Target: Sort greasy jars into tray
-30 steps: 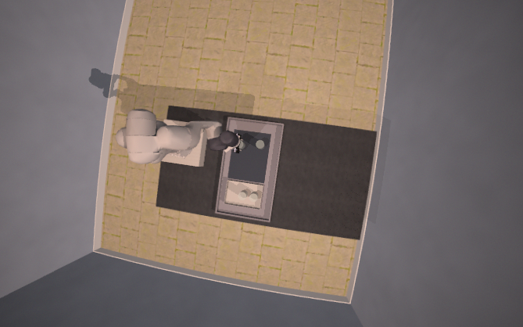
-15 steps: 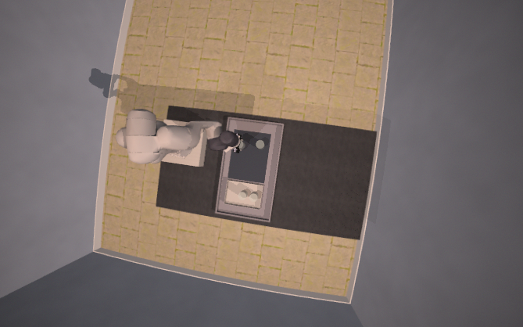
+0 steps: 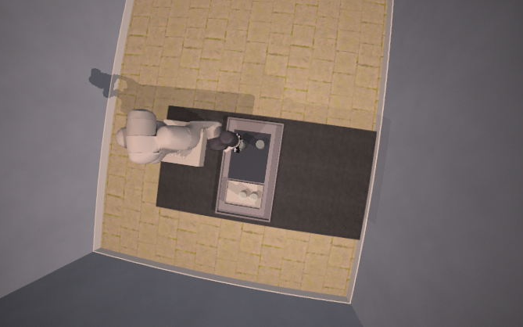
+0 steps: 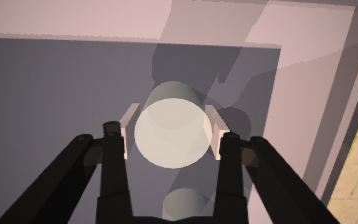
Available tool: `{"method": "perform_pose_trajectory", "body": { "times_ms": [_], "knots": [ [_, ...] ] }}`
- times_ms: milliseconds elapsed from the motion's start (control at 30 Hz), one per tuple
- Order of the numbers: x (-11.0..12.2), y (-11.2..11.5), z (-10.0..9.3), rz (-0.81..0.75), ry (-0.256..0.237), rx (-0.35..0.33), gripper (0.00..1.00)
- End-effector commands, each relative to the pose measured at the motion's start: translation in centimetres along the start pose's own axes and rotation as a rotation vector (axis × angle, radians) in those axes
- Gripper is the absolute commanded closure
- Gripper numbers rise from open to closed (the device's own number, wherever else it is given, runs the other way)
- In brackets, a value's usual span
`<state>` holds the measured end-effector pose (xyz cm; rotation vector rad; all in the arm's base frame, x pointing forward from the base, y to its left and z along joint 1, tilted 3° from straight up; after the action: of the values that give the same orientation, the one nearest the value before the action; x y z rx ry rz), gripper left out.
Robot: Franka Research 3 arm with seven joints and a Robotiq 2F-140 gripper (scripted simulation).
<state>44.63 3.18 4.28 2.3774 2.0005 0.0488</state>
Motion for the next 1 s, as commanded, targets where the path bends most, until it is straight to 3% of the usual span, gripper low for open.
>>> {"method": "perform_pose_trajectory", "body": {
  "times_ms": [0, 967],
  "knots": [
    [0.01, 0.09, 0.04, 0.005, 0.0, -0.002, 0.53],
    [0.01, 0.09, 0.04, 0.005, 0.0, -0.002, 0.56]
  ]
}}
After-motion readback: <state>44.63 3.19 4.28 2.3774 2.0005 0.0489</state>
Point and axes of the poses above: the point where the finger pads meet when closed, its own z axis out along the fingers, its own x axis across the jaws, y = z × x, the point moved 6 cm from there along -z, back along the fingers, and after that the axes turned 4 degrees about z, right-handed, at the moved point
